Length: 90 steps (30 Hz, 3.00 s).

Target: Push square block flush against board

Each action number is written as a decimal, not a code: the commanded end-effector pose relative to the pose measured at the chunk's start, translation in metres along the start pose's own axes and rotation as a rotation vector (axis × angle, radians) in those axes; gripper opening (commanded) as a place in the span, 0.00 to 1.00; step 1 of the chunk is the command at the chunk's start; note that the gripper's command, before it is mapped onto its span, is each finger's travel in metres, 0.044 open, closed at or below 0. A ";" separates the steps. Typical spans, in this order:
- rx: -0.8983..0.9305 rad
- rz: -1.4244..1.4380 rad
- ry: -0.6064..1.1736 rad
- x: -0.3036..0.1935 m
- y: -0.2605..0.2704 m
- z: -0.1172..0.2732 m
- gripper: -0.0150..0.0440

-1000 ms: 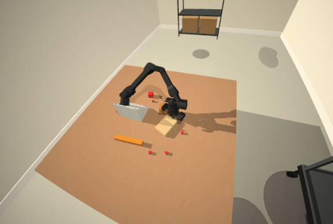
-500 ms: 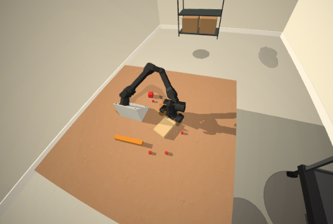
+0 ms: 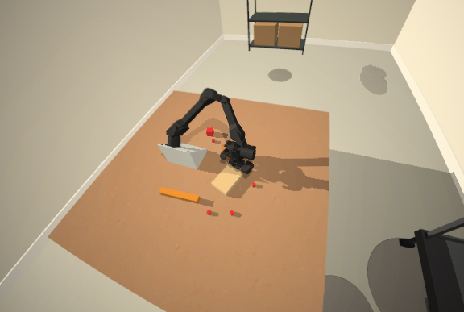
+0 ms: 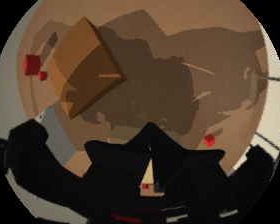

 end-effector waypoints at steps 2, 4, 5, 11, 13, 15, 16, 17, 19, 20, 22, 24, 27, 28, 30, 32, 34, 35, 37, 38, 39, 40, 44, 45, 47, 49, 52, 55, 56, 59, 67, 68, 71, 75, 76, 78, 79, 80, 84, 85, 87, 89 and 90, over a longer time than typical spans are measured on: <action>0.013 -0.005 0.006 -0.004 0.003 -0.004 0.25; 0.013 -0.005 0.006 -0.004 0.003 -0.004 0.25; 0.013 -0.005 0.006 -0.004 0.003 -0.004 0.25; 0.013 -0.005 0.006 -0.004 0.003 -0.004 0.25; 0.013 -0.005 0.006 -0.004 0.003 -0.004 0.25; 0.013 -0.005 0.006 -0.004 0.003 -0.004 0.25; 0.013 -0.005 0.006 -0.004 0.003 -0.004 0.25; 0.013 -0.005 0.006 -0.004 0.003 -0.004 0.25; 0.013 -0.005 0.006 -0.004 0.003 -0.004 0.25; 0.013 -0.005 0.006 -0.004 0.003 -0.004 0.25; 0.013 -0.005 0.006 -0.004 0.003 -0.004 0.25; 0.013 -0.005 0.006 -0.004 0.003 -0.004 0.25; 0.013 -0.005 0.006 -0.004 0.003 -0.004 0.25; 0.013 -0.005 0.006 -0.004 0.003 -0.004 0.25; 0.013 -0.005 0.006 -0.004 0.003 -0.004 0.25; 0.013 -0.005 0.006 -0.004 0.003 -0.004 0.25; 0.013 -0.005 0.006 -0.004 0.003 -0.004 0.25; 0.013 -0.005 0.006 -0.004 0.003 -0.004 0.25; 0.013 -0.005 0.006 -0.004 0.003 -0.004 0.25; 0.013 -0.005 0.006 -0.004 0.003 -0.004 0.25; 0.013 -0.005 0.006 -0.004 0.003 -0.004 0.25; 0.013 -0.005 0.006 -0.004 0.003 -0.004 0.25; 0.013 -0.005 0.006 -0.004 0.003 -0.004 0.25; 0.013 -0.005 0.006 -0.004 0.003 -0.004 0.25; 0.013 -0.005 0.006 -0.004 0.003 -0.004 0.25; 0.013 -0.005 0.006 -0.004 0.003 -0.004 0.25; 0.013 -0.005 0.006 -0.002 0.003 -0.004 0.25; 0.013 -0.005 0.006 0.001 0.001 -0.004 0.25; 0.013 -0.005 0.006 0.003 0.001 -0.004 0.25; 0.013 -0.005 0.006 0.007 -0.001 -0.004 0.25; 0.013 -0.005 0.006 0.020 -0.005 -0.004 0.25; 0.013 -0.005 0.006 0.021 -0.006 -0.004 0.25; 0.013 -0.005 0.005 0.026 -0.007 -0.004 0.25; 0.013 -0.005 0.005 0.032 -0.009 -0.004 0.25; 0.013 -0.005 0.005 0.034 -0.009 -0.004 0.25; 0.013 -0.005 0.005 0.037 -0.010 -0.004 0.25; 0.013 -0.005 0.004 0.038 -0.010 -0.004 0.25; 0.013 -0.005 0.004 0.040 -0.011 -0.004 0.25; 0.013 -0.005 0.005 0.037 -0.011 0.008 0.25; 0.012 -0.005 0.006 0.037 -0.011 0.023 0.25; 0.013 -0.005 0.006 0.037 -0.011 0.048 0.25; 0.013 -0.005 0.006 0.037 -0.010 0.051 0.25; 0.013 -0.005 0.006 0.037 -0.010 0.051 0.25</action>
Point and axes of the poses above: the point midway between the two fingers, 35 mm back from their tips, its own z axis back along the fingers, its own y axis across the jaws, x = y × z, the point moved 9 cm from there along z, back along the fingers, and after that the axes turned 15 degrees about z, right-handed, at the moved point
